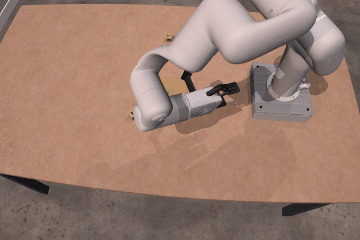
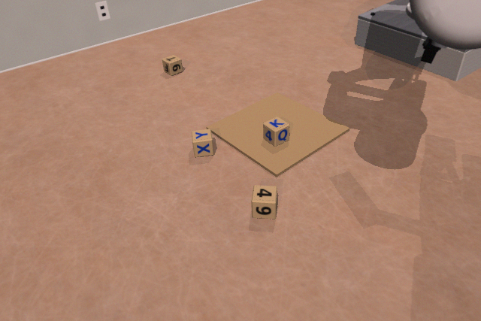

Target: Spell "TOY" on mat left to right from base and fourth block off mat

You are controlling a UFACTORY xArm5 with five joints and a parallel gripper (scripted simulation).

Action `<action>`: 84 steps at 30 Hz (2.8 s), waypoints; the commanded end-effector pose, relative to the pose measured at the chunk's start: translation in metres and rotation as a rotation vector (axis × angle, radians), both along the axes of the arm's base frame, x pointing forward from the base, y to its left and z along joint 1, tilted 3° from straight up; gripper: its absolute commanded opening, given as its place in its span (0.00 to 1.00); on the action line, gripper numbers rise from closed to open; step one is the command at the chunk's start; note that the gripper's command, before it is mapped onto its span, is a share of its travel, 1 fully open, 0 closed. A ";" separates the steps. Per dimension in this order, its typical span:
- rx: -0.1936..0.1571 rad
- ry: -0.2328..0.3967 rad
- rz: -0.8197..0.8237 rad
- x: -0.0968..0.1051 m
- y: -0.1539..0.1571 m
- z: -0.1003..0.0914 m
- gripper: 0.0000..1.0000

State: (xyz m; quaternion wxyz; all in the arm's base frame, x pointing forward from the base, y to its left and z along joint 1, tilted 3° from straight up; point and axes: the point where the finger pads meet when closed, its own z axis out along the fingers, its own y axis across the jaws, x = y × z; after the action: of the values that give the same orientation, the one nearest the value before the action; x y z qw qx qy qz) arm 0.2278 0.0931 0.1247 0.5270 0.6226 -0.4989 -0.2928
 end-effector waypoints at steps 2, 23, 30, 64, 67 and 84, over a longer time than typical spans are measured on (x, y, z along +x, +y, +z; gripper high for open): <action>0.001 -0.002 0.000 0.001 0.000 0.001 1.00; 0.002 -0.012 -0.006 0.008 0.002 0.000 1.00; 0.006 -0.083 -0.050 0.056 0.009 -0.003 1.00; -0.012 -0.504 -0.335 0.271 -0.030 -0.001 1.00; -0.016 -0.535 -0.357 0.280 -0.037 0.000 1.00; -0.025 -0.596 -0.402 0.294 -0.052 0.002 1.00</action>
State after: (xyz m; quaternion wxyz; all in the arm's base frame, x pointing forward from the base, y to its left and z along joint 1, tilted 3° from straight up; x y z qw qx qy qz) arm 0.5209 0.0413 0.1244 0.2997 0.5634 -0.7458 -0.1911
